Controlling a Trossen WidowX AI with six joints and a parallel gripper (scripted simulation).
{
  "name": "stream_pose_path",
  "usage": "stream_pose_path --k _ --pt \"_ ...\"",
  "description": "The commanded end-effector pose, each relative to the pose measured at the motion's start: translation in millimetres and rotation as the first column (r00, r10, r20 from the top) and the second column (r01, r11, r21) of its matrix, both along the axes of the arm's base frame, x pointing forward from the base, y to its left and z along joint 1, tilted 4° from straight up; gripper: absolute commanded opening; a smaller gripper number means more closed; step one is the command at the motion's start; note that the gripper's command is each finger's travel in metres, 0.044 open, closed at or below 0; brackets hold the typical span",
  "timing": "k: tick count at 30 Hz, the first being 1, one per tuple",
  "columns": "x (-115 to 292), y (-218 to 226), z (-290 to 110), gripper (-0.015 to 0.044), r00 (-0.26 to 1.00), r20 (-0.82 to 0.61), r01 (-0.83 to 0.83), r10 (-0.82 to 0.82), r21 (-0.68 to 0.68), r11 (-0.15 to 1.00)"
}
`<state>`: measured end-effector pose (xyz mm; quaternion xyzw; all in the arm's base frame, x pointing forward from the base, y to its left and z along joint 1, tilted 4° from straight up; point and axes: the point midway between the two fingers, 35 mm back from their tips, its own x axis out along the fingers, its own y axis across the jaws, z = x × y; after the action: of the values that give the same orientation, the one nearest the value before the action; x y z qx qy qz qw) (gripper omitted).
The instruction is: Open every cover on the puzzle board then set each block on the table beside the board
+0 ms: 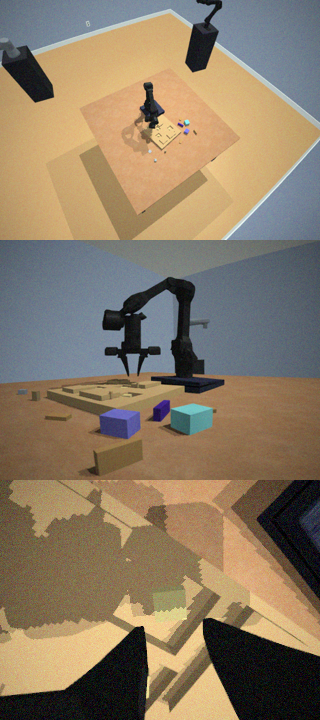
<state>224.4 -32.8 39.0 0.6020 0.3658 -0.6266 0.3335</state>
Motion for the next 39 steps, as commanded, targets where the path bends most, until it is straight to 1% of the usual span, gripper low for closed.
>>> stream_pose_path --k 1,27,39 --pt "-1 0 -1 0.0144 1.000 -0.003 0.003 -0.003 -0.003 1.000" --pt "0 -2 -1 0.0144 1.000 -0.003 0.003 -0.003 -0.003 1.000" --pt "-1 -1 -11 0.0144 1.000 -0.003 0.003 -0.003 -0.003 1.000"
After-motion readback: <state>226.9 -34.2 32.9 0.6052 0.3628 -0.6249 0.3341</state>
